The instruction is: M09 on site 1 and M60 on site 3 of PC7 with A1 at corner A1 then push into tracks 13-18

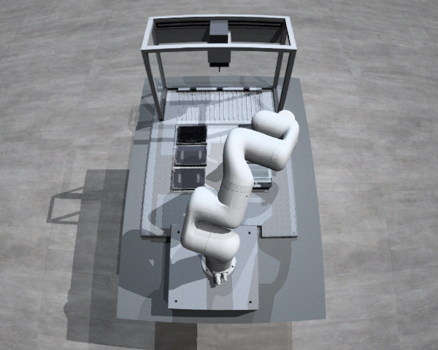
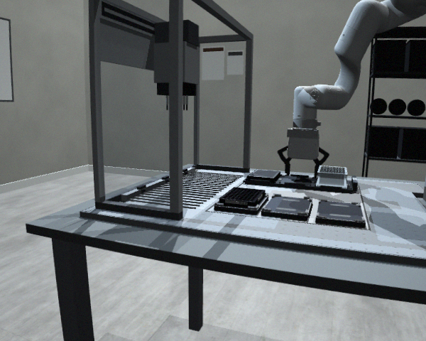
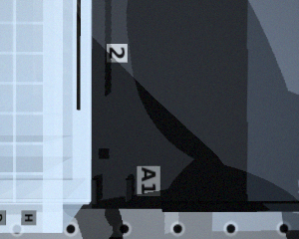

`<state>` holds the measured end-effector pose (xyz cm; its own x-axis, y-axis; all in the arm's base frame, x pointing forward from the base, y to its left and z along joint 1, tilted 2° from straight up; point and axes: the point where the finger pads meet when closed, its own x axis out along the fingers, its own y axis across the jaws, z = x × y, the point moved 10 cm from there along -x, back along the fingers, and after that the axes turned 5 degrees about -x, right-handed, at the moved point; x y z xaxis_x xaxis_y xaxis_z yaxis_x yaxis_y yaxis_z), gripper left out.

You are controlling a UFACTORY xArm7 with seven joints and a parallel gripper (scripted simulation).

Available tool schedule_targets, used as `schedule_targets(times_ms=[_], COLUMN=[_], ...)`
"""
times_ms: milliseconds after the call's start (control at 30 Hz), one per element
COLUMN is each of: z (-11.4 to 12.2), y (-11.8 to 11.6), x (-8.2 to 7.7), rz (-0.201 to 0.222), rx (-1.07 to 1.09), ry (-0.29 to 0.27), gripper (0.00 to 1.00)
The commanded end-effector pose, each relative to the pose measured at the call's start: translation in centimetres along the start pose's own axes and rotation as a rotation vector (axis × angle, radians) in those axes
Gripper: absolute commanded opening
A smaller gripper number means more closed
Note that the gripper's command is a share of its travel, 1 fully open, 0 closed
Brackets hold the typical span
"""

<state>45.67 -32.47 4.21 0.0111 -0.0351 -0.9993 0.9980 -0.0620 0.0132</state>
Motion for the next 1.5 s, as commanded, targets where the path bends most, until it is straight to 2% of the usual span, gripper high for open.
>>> schedule_targets(times_ms=[0, 1467], z=[-0.2, -2.2], y=[0.1, 0.3], x=[-0.2, -0.2], rz=[0.004, 0.004], rx=[0.000, 0.000], ry=[-0.002, -0.002], gripper=[1.00, 1.00])
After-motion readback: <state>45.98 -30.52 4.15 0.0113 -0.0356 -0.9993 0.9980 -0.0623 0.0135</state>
